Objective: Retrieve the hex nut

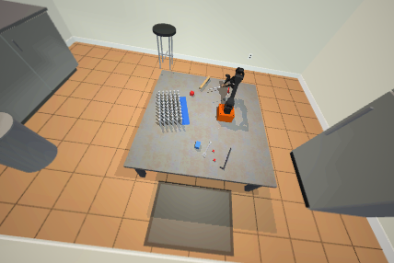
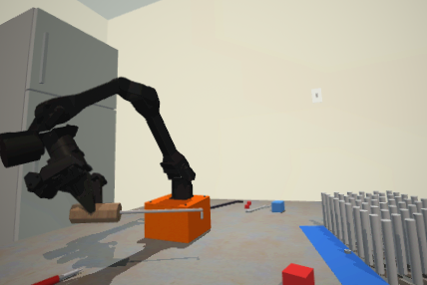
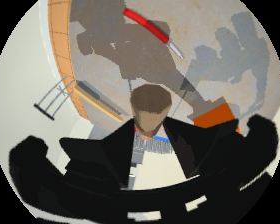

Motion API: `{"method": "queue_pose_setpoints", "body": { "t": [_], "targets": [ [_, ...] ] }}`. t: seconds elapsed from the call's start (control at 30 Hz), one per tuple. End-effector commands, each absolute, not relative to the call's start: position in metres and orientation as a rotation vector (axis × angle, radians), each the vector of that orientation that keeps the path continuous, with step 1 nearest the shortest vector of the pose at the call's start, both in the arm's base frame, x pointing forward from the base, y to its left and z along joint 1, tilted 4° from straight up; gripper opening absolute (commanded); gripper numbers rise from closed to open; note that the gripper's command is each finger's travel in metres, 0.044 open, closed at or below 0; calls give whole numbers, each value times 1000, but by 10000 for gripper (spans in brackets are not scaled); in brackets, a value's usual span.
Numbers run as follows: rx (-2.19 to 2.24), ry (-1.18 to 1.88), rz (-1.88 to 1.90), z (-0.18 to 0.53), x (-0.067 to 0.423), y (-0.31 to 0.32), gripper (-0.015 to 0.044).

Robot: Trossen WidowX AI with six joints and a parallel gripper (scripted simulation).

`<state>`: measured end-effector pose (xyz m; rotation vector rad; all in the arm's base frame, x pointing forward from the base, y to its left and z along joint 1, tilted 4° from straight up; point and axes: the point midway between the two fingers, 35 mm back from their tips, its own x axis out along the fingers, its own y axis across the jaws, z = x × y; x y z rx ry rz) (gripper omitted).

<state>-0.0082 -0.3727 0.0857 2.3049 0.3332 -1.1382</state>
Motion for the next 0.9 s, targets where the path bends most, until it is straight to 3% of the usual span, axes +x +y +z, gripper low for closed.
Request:
{"method": "queue_pose_setpoints", "body": {
  "t": [0.0, 0.87],
  "targets": [
    [2312, 329, -1128, 78, -7, -374, 0],
    [2312, 328, -1128, 40, -6, -378, 0]
  ]
}}
